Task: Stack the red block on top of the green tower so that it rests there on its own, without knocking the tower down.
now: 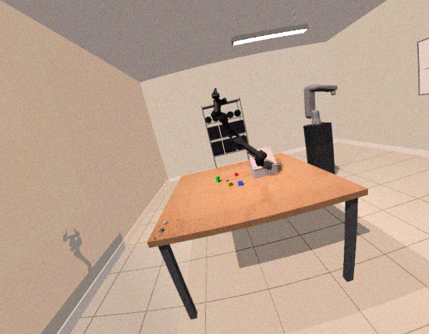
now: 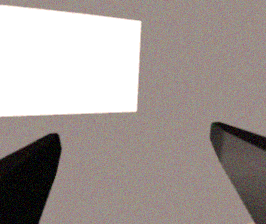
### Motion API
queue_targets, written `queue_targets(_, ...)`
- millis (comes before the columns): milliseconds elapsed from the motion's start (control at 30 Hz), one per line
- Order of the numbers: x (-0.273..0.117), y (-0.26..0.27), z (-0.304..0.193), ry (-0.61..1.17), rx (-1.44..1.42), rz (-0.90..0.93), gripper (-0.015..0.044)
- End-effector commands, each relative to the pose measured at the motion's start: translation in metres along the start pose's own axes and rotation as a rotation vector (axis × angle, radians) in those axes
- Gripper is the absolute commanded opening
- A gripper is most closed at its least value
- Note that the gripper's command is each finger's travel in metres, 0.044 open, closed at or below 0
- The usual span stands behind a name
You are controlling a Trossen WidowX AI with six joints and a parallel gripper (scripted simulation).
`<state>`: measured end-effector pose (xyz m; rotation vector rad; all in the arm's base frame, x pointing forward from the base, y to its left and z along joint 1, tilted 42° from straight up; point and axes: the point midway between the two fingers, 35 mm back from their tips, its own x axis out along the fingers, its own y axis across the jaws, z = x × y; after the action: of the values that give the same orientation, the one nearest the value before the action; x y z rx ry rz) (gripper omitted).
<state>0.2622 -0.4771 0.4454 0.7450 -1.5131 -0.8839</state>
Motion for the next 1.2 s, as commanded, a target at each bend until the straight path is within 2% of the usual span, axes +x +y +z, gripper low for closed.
queue_targets(0, 0.001, 0.002, 0.003, -0.006, 0.005, 0.005, 0.0426)
queue_targets(33, 0.004, 0.007, 0.011, -0.023, 0.019, 0.019, 0.044)
queue_targets(167, 0.023, 0.048, 0.071, -0.136, 0.106, 0.128, 0.044)
queue_targets(333, 0.032, 0.085, 0.12, -0.215, 0.16, 0.223, 0.044)
queue_targets(600, 0.026, 0.169, 0.221, -0.348, 0.27, 0.461, 0.044)
queue_targets(867, -0.016, 0.259, 0.301, -0.436, 0.318, 0.74, 0.044)
queue_targets(1067, -0.061, 0.318, 0.339, -0.428, 0.34, 0.974, 0.044)
queue_targets(1167, -0.099, 0.353, 0.362, -0.445, 0.345, 1.108, 0.044)
